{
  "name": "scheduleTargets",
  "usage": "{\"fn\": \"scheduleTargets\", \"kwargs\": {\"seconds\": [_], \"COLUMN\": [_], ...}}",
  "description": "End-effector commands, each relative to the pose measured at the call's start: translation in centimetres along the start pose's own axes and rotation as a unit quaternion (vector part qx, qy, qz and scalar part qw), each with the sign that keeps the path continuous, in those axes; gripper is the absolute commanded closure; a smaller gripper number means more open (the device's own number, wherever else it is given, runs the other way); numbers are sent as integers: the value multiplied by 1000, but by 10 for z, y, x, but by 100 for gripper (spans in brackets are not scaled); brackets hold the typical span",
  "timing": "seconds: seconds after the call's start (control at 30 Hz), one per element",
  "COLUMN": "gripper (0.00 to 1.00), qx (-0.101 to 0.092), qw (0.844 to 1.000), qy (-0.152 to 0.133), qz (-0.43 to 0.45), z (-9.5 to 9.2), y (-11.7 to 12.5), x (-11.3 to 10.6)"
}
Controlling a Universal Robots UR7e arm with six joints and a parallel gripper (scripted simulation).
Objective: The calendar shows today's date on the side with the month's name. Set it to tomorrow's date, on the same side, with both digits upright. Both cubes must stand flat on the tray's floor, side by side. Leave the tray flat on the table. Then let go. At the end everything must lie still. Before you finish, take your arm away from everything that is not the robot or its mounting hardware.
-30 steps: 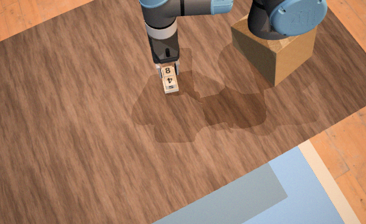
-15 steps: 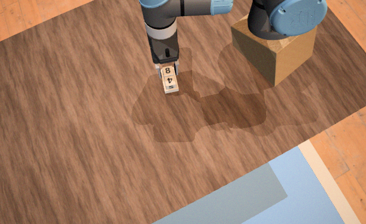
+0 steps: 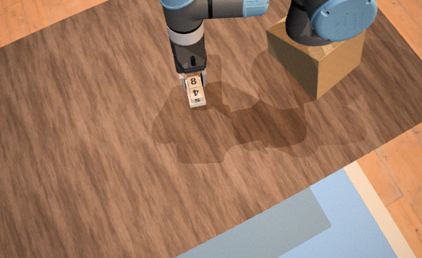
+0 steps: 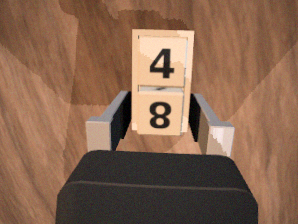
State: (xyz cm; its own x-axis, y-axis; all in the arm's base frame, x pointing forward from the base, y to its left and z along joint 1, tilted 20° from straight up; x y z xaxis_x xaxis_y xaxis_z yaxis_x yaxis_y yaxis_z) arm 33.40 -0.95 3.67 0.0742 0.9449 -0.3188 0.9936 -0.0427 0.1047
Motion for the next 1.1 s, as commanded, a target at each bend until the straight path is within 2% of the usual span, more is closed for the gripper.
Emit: {"fn": "scheduleTargets", "kwargs": {"seconds": [0.0, 0.07, 0.1, 1.07], "gripper": [13, 13, 43, 43], "qx": [1, 1, 1, 1], "qw": [1000, 1000, 1000, 1000], "qy": [1, 1, 1, 1], "qz": [0, 0, 0, 0], "z": [0, 0, 0, 0], "y": [-2, -2, -2, -2], "x": [0, 0, 0, 0]}}
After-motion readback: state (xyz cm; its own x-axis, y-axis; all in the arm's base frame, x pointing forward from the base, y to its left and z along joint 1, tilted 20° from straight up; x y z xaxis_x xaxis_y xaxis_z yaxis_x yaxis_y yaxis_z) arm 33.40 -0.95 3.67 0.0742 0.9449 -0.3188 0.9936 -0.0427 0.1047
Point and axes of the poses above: the point where the finger pads meet when closed, its own z axis out along the fingers, its own y axis across the jaws, x = y × z, the point moved 7 cm from there along -z, back along the fingers, and after that the axes turned 9 degrees about -z, right-handed, at the moved point
